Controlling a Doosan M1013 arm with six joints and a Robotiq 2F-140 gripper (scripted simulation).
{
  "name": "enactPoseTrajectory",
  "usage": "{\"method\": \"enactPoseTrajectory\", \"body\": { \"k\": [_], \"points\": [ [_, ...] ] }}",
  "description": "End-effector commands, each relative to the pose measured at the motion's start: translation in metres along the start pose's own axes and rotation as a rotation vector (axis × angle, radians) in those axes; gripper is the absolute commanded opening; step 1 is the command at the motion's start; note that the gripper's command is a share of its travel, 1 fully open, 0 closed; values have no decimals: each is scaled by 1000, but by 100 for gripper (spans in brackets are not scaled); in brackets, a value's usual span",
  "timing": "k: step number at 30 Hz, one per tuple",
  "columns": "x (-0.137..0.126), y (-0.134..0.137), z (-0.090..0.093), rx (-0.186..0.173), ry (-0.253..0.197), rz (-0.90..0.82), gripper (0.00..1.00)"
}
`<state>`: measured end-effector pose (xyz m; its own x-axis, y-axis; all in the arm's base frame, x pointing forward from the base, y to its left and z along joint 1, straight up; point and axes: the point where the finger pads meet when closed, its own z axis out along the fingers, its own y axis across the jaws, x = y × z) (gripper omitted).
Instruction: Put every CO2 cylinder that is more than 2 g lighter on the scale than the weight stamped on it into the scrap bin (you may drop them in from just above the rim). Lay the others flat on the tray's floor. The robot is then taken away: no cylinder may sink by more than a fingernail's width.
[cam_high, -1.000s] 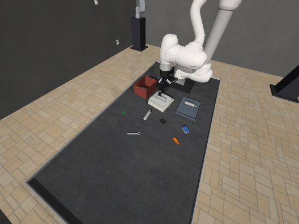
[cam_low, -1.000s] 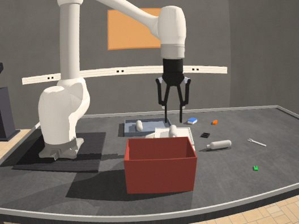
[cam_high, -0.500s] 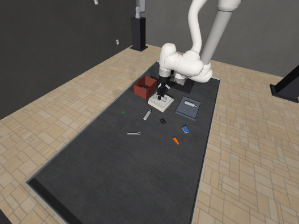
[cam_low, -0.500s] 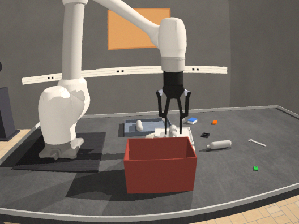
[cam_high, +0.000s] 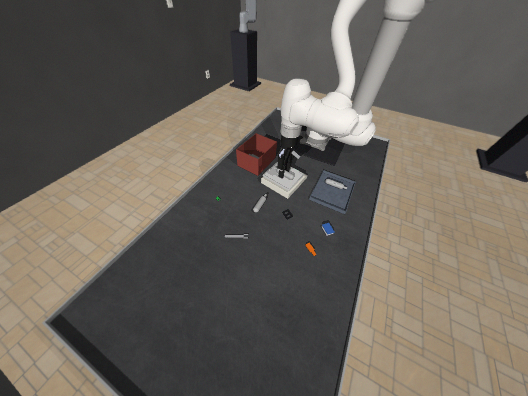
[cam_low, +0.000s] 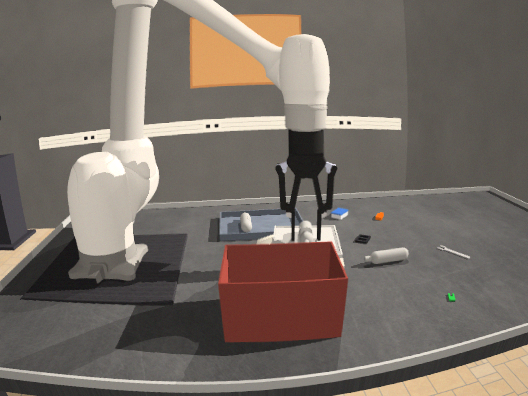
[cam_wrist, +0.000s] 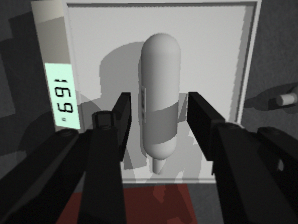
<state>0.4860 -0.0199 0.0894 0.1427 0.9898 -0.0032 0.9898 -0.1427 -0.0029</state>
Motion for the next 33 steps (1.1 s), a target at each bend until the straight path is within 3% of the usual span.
{"method": "enactPoseTrajectory", "body": {
  "k": [1, 2, 3, 17, 22, 24, 33],
  "points": [
    [0, 0, -1, -1, 0, 0, 40],
    [0, 0, -1, -1, 0, 0, 40],
    [0, 0, -1, -1, 0, 0, 10],
    [0, 0, -6, -1, 0, 0, 10],
    [0, 0, -28, -1, 0, 0, 10],
    [0, 0, -28, -1, 0, 0, 10],
    [0, 0, -85, -1, 1, 0, 10]
  ]
}}
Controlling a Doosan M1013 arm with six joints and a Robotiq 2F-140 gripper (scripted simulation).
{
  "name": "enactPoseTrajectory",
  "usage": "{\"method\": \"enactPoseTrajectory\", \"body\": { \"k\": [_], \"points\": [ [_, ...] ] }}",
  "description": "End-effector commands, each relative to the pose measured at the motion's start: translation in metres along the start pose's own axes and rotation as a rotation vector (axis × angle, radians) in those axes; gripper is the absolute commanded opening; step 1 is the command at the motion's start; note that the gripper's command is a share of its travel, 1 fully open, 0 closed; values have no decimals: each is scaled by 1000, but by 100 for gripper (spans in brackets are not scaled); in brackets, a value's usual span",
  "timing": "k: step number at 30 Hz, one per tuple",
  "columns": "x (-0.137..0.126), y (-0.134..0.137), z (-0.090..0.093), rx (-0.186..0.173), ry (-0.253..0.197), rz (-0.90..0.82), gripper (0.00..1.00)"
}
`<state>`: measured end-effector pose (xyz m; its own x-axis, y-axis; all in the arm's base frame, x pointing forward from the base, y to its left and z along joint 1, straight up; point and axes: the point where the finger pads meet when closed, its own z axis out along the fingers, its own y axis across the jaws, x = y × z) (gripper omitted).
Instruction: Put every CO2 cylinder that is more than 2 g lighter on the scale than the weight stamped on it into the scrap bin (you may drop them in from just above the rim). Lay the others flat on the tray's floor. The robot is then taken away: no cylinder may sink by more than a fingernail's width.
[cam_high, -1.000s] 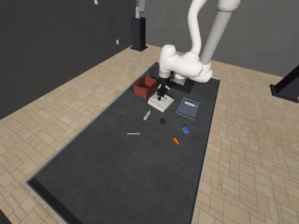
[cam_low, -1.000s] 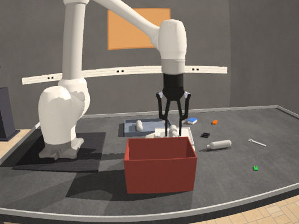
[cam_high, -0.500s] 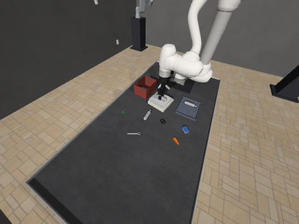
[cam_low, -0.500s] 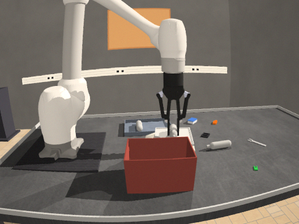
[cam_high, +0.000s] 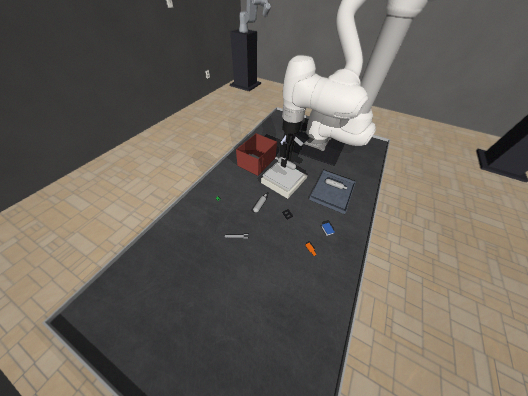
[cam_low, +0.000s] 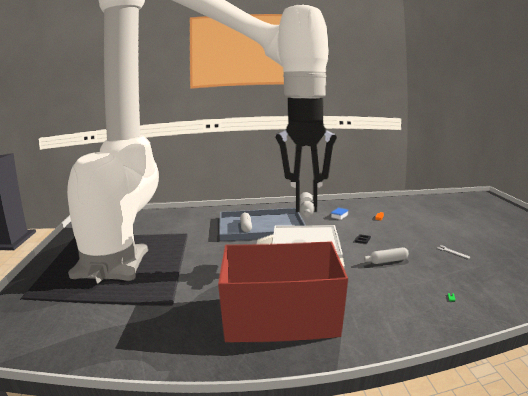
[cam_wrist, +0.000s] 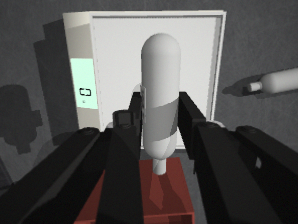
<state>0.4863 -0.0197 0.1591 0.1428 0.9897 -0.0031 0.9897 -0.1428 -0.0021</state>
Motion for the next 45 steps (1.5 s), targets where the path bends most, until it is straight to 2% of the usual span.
{"method": "enactPoseTrajectory", "body": {
  "k": [1, 6, 19, 21, 23, 25, 28, 40, 45],
  "points": [
    [0, 0, -21, 0, 0, 0, 10],
    [0, 0, -37, 0, 0, 0, 10],
    [0, 0, -39, 0, 0, 0, 10],
    [8, 0, -39, 0, 1, -5, 10],
    [32, -1, -39, 0, 1, -20, 10],
    [32, -1, -39, 0, 1, -20, 10],
    [95, -11, -39, 0, 1, -59, 10],
    [246, -75, -39, 0, 1, -167, 10],
    [259, -79, -38, 0, 1, -167, 10]
  ]
}}
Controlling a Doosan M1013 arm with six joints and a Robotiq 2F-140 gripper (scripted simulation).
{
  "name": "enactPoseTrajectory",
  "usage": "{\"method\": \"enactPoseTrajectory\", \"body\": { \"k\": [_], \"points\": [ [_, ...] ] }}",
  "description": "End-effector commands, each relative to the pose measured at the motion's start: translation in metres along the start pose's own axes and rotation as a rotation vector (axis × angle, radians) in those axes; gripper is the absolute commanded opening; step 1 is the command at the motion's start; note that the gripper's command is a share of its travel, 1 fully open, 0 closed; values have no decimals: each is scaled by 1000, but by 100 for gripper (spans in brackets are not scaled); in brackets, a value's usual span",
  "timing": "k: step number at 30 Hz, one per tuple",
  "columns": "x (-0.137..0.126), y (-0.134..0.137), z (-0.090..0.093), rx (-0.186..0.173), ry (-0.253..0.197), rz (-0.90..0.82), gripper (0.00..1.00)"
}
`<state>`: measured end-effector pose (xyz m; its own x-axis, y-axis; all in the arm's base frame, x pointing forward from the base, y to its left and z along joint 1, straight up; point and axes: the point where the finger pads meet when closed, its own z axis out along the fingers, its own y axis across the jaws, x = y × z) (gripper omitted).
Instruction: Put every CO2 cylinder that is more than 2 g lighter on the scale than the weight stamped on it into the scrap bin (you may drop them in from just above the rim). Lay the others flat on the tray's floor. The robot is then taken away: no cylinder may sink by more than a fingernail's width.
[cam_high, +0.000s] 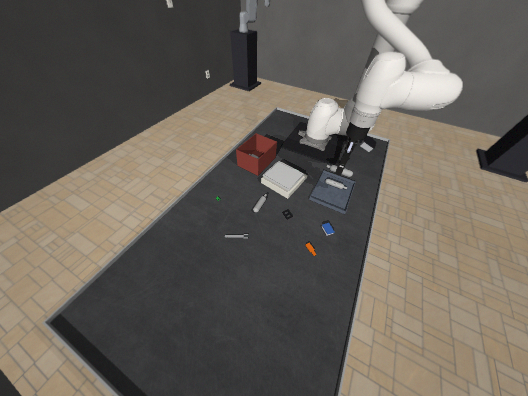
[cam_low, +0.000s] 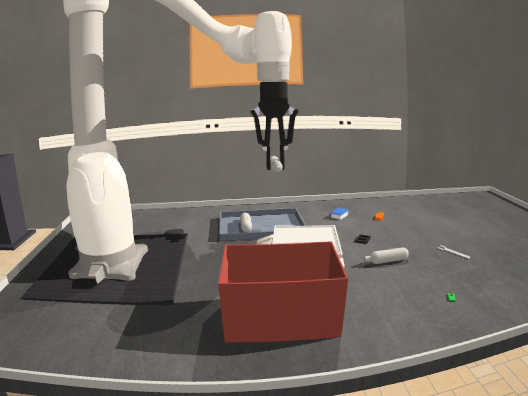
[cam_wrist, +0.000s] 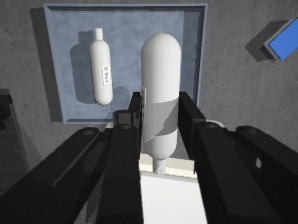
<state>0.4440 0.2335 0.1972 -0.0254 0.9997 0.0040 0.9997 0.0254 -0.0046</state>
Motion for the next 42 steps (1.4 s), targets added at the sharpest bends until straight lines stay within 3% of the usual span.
{"method": "enactPoseTrajectory", "body": {
  "k": [1, 6, 12, 14, 29, 42],
  "points": [
    [14, 1, 2, -2, -6, 2, 10],
    [14, 1, 13, -2, -6, 2, 10],
    [14, 1, 43, -2, -6, 2, 10],
    [14, 1, 43, -2, -6, 2, 10],
    [13, 2, 139, -2, -6, 2, 10],
    [13, 2, 164, -2, -6, 2, 10]
  ]
}}
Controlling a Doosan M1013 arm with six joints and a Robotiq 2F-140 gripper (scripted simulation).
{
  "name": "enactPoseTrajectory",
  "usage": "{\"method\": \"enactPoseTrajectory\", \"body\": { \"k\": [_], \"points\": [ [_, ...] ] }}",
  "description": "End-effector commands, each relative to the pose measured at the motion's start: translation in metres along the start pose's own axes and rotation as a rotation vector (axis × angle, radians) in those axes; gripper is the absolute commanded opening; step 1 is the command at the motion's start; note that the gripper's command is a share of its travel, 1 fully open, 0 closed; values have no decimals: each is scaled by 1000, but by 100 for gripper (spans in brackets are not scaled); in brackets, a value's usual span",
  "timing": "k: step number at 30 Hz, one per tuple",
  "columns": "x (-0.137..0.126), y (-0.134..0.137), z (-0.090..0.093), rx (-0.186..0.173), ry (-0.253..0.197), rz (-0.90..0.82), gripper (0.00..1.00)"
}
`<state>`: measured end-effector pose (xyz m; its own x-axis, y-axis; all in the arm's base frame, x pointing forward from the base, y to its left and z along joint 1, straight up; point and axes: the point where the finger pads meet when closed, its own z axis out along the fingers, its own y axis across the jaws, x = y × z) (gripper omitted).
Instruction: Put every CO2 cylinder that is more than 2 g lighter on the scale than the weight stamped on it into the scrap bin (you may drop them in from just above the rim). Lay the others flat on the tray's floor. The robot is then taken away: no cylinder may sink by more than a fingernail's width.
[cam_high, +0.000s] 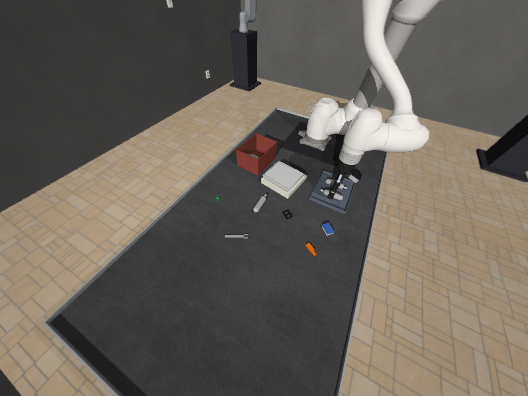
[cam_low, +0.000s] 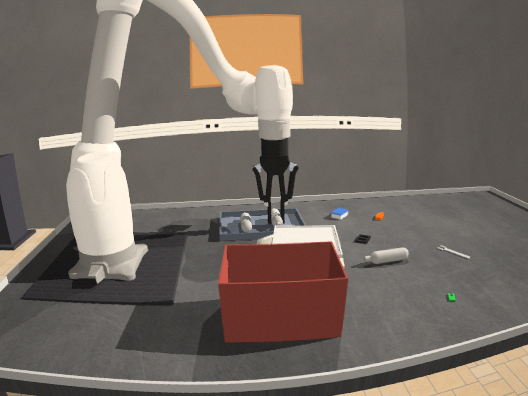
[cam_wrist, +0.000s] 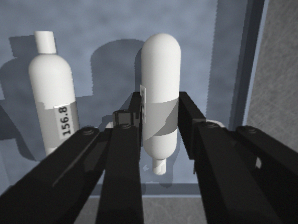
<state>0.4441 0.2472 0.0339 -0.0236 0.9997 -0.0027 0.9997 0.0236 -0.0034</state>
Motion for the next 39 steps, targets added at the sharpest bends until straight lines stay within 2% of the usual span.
{"method": "enactPoseTrajectory", "body": {
  "k": [1, 10, 11, 39],
  "points": [
    [0, 0, 1, -1, 1, 0, 10],
    [0, 0, 1, -1, 1, 0, 10],
    [0, 0, 1, -1, 1, 0, 40],
    [0, 0, 1, -1, 1, 0, 40]
  ]
}}
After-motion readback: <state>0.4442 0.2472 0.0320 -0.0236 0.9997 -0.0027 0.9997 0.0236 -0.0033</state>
